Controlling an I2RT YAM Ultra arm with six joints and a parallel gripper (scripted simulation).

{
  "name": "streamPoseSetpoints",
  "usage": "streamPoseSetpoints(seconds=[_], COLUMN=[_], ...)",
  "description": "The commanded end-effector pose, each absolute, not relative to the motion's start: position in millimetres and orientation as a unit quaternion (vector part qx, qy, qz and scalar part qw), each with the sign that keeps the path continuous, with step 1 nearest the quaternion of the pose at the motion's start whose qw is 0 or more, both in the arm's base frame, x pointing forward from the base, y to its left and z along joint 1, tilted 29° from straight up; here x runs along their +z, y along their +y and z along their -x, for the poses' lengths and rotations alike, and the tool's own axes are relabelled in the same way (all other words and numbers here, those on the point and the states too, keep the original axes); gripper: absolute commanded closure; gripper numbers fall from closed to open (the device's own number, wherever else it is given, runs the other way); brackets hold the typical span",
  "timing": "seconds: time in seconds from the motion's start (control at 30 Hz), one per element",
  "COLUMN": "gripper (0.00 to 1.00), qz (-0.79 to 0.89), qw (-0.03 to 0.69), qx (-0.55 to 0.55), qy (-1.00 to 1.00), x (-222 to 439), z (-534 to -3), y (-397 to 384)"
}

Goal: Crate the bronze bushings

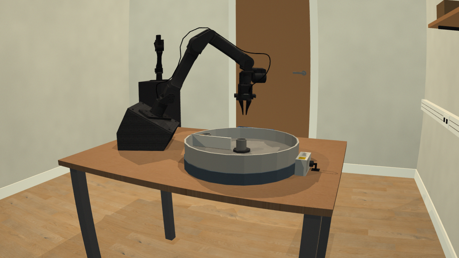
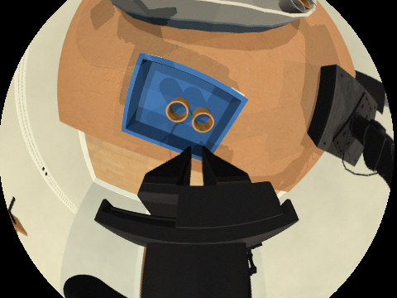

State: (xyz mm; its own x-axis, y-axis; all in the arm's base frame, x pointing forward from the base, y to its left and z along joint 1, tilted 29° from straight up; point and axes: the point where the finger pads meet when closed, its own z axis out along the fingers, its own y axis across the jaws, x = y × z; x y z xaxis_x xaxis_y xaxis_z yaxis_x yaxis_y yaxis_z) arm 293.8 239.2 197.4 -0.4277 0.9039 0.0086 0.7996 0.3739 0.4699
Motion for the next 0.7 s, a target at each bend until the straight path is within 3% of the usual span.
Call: streamPoseSetpoints(seconds=[0.0, 0.67], gripper=[0.86, 0.86], qz=[-0.519, -0.52], qw=[0.14, 0.14], qx=[0.231, 0.231], qy=[0.811, 0.811], x=[221.9, 226.2], z=[-293.6, -291.6], y=[239.4, 237.7])
